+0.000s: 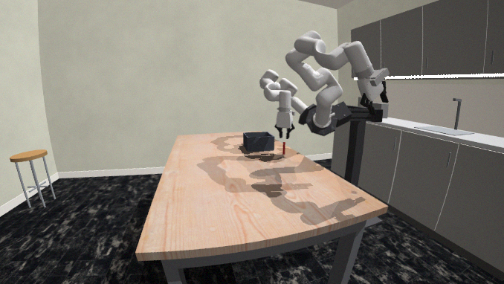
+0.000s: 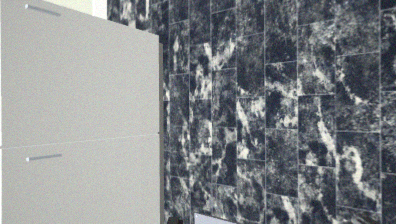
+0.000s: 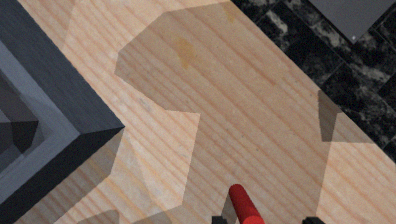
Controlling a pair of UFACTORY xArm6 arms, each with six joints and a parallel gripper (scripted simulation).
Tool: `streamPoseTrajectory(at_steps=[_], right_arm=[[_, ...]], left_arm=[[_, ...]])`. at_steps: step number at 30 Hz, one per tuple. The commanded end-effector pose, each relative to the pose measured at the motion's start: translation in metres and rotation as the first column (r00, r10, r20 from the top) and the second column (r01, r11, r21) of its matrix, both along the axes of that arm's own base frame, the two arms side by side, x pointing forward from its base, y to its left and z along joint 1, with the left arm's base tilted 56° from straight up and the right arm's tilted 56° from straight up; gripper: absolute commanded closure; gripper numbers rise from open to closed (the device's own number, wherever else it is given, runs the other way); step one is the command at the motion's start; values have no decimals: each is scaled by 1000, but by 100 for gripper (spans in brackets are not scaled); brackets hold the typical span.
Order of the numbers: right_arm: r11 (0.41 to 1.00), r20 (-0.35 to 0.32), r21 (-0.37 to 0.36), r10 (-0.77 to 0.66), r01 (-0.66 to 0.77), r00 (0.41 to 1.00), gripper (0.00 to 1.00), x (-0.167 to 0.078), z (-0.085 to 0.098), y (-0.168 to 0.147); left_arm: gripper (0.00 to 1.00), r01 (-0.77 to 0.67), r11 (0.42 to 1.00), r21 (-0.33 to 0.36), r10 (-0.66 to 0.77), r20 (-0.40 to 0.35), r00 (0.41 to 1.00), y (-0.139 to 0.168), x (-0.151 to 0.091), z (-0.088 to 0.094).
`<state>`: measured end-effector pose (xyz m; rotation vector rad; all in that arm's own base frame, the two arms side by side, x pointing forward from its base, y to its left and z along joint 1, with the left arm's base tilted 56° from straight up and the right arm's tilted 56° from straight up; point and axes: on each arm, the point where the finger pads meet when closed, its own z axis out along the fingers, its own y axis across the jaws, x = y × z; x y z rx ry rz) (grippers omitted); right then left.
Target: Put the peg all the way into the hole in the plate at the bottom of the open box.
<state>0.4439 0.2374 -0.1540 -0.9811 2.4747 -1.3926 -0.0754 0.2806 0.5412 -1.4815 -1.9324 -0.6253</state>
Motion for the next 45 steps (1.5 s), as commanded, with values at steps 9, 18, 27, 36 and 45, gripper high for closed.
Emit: streamPoseTrajectory(at_steps=[9, 18, 27, 36, 45], right_arm=[[1000, 2, 3, 2, -2, 1000, 56, 16, -21, -25], [1000, 2, 2, 2, -2, 1000, 56, 22, -28, -34], [1000, 2, 2, 2, -2, 1000, 100, 22, -28, -34], [1000, 2, 2, 2, -2, 1000, 100, 21, -27, -33], [1000, 2, 3, 2, -2, 1000, 100, 10, -11, -13]], left_arm=[[0, 0, 1000, 4, 0, -1, 1000, 0, 0, 2], [0, 0, 1000, 4, 0, -1, 1000, 0, 0, 2], [0, 0, 1000, 4, 0, -1, 1000, 0, 0, 2], [0, 0, 1000, 4, 0, -1, 1000, 0, 0, 2], [0, 0, 1000, 4, 0, -1, 1000, 0, 0, 2]])
